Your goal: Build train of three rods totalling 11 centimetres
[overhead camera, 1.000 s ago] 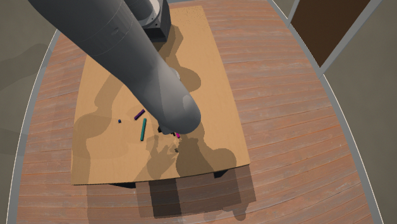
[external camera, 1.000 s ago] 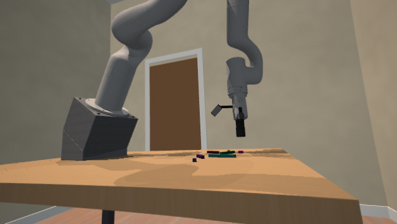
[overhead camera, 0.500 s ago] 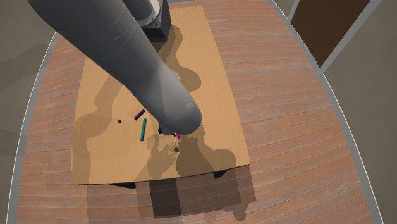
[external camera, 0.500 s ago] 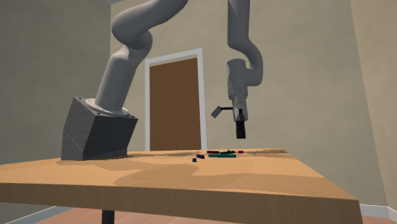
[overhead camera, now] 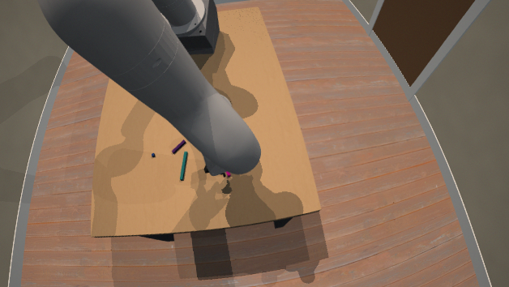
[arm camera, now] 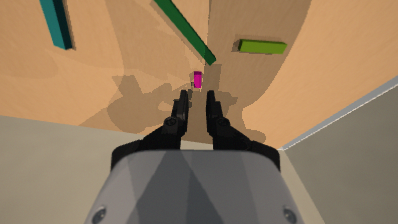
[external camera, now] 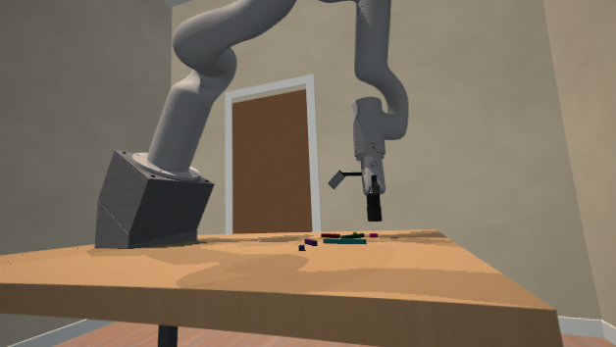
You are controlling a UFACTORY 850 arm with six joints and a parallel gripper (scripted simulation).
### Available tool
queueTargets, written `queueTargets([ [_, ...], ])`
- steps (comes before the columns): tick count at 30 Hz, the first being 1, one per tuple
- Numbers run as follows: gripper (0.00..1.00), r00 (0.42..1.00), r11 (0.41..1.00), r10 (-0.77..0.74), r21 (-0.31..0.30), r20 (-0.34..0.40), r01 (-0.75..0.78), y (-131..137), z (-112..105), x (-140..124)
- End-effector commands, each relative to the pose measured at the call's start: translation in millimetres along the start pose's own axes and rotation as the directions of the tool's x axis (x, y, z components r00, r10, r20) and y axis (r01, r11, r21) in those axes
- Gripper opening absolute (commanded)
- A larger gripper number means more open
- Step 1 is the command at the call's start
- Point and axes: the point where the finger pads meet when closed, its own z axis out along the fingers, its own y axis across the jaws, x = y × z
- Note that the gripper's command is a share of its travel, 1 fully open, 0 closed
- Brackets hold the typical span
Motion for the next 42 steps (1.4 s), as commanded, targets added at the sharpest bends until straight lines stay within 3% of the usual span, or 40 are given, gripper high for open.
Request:
queueTargets([
  [1,0.24,1.000,1.000,0.000,0.000,0.003,0.000,0,5,-1],
  [13,0.24,1.000,1.000,0.000,0.000,0.003,0.000,0,21,-2],
  [42,0.24,1.000,1.000,0.000,0.000,0.003,0.000,0,26,-2],
])
